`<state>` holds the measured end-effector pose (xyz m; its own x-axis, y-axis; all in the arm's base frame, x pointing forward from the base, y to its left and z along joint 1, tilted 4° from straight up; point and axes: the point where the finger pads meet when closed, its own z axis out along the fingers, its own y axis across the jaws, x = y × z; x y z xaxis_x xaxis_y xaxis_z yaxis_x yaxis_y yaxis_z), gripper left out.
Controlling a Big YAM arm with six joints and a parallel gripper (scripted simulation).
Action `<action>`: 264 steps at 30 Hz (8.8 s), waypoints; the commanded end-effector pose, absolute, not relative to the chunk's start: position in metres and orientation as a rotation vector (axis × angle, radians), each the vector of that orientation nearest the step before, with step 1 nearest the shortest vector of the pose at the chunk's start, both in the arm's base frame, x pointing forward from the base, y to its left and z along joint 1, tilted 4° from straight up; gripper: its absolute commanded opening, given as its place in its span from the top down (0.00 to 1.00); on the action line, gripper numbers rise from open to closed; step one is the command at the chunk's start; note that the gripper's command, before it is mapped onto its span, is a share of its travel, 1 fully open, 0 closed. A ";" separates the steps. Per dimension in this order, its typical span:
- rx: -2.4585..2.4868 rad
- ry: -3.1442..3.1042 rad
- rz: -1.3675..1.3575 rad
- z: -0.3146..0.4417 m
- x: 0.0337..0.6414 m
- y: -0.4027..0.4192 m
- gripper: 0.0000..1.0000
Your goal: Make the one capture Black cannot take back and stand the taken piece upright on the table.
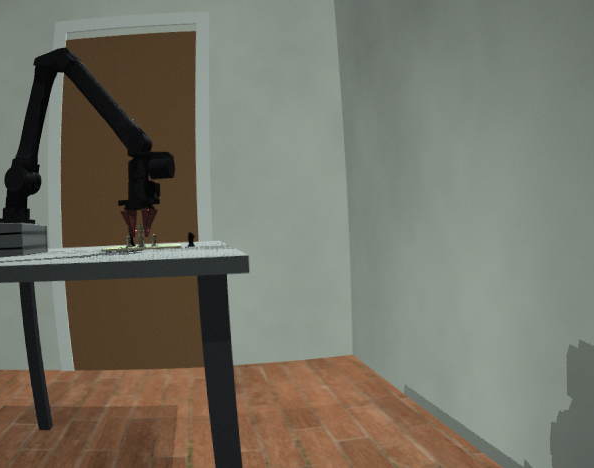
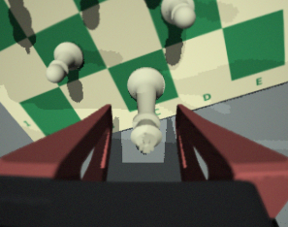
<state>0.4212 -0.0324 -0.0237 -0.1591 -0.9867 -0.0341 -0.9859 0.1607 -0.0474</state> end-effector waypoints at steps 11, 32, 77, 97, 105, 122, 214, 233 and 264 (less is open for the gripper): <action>-1.977 2.301 -0.085 -0.006 0.442 -0.029 0.60; -1.977 2.301 -0.086 -0.006 0.442 -0.029 1.00; -1.982 2.311 -0.073 0.097 0.435 -0.038 1.00; -2.346 1.911 -0.161 0.105 0.408 -0.047 1.00; -2.375 1.923 -0.096 0.089 0.397 -0.043 1.00; -2.397 1.929 -0.049 0.038 0.386 -0.038 1.00; -2.387 1.908 -0.095 -0.011 0.406 -0.039 1.00; -2.384 1.910 -0.098 -0.010 0.408 -0.042 1.00; -2.381 1.913 -0.100 -0.010 0.410 -0.043 1.00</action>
